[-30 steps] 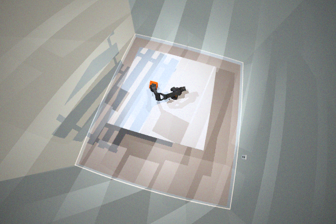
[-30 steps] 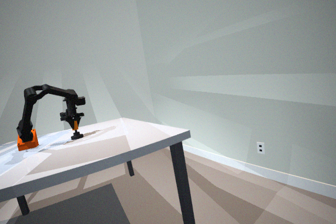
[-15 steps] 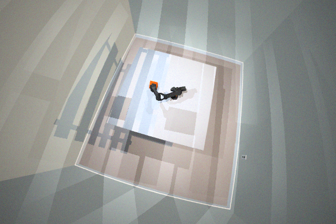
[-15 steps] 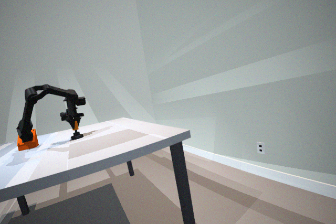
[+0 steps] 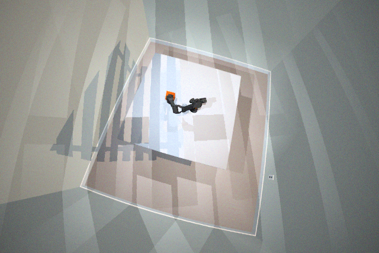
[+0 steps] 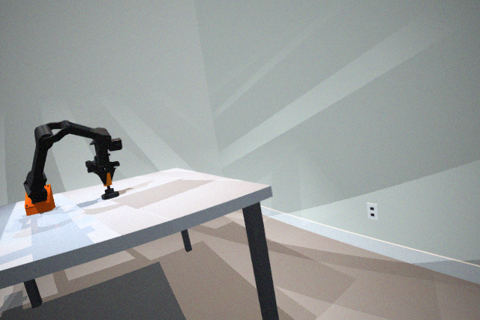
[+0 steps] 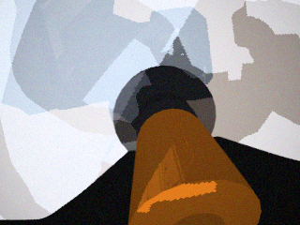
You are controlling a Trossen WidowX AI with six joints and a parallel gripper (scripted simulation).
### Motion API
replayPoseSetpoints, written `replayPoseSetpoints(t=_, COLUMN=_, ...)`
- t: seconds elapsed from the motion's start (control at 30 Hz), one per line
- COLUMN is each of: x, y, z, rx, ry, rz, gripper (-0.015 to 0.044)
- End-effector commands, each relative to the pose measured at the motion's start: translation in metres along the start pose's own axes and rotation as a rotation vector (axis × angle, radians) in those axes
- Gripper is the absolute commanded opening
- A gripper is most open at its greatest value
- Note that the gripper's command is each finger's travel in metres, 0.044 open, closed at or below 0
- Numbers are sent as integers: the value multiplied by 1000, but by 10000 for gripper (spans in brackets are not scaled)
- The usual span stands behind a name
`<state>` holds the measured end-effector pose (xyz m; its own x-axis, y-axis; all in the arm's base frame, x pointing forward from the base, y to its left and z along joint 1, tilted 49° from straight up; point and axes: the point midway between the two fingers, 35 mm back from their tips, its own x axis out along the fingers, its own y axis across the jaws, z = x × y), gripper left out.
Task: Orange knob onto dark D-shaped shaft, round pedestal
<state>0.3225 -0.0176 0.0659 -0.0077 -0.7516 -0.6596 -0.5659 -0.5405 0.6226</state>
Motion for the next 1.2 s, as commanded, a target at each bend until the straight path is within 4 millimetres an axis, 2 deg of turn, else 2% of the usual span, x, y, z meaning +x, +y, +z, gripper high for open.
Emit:
replayPoseSetpoints(t=0.0, x=1, y=0, z=0, rx=-3, ry=4, rz=-1, gripper=0)
replayPoseSetpoints(t=0.6, x=-3, y=0, z=-2, rx=-3, ry=4, rz=-1, gripper=0)
replayPoseSetpoints(t=0.83, x=-4, y=-1, z=-3, rx=-202, ry=4, rz=-1, gripper=0)
replayPoseSetpoints(t=1.17, x=1, y=-3, z=-3, rx=-212, ry=4, rz=-1, gripper=0)
